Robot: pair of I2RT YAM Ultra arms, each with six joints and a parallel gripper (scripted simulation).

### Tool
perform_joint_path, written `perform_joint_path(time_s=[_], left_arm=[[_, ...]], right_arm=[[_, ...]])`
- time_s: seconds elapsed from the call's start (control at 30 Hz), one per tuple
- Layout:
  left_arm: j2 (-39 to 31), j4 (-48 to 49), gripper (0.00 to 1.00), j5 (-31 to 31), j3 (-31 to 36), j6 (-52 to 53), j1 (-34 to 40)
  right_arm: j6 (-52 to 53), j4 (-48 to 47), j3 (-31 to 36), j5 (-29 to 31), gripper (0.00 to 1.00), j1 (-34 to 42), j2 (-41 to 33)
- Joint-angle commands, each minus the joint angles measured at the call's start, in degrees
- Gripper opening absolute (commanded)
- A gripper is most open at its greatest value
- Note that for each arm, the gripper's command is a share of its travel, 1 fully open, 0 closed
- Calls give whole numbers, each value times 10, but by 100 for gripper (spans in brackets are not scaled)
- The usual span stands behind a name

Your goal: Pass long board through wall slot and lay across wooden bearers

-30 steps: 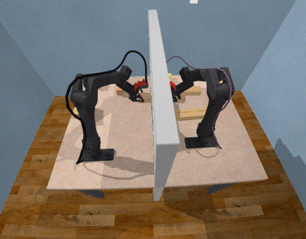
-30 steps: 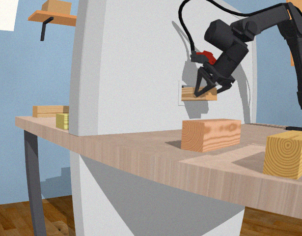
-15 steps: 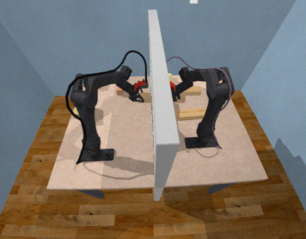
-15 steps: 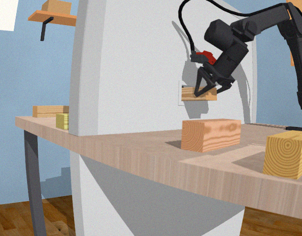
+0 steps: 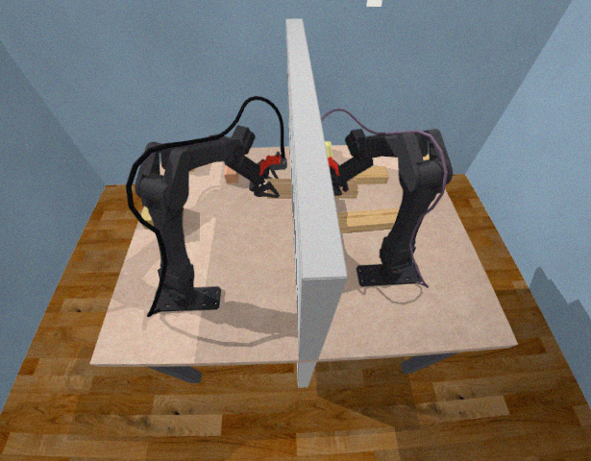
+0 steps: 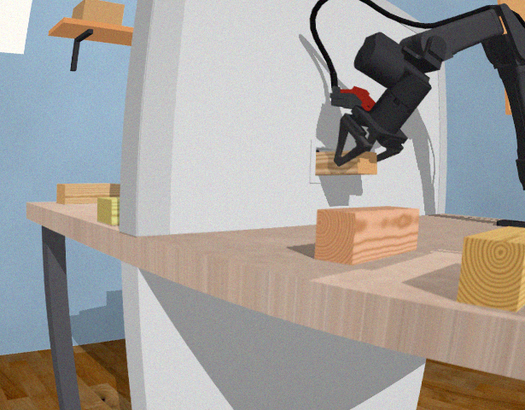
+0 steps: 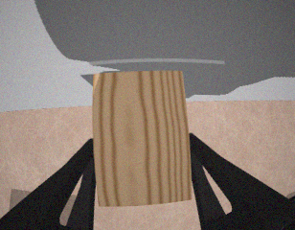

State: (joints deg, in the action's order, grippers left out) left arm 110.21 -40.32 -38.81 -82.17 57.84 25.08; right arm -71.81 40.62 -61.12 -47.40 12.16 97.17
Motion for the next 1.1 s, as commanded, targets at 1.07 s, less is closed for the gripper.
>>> perform_joint_path(time_s=[1.07], left_arm=[[-12, -40, 75, -26, -14, 16, -6]], right_arm=[[7, -6, -6, -9, 0, -1, -17]])
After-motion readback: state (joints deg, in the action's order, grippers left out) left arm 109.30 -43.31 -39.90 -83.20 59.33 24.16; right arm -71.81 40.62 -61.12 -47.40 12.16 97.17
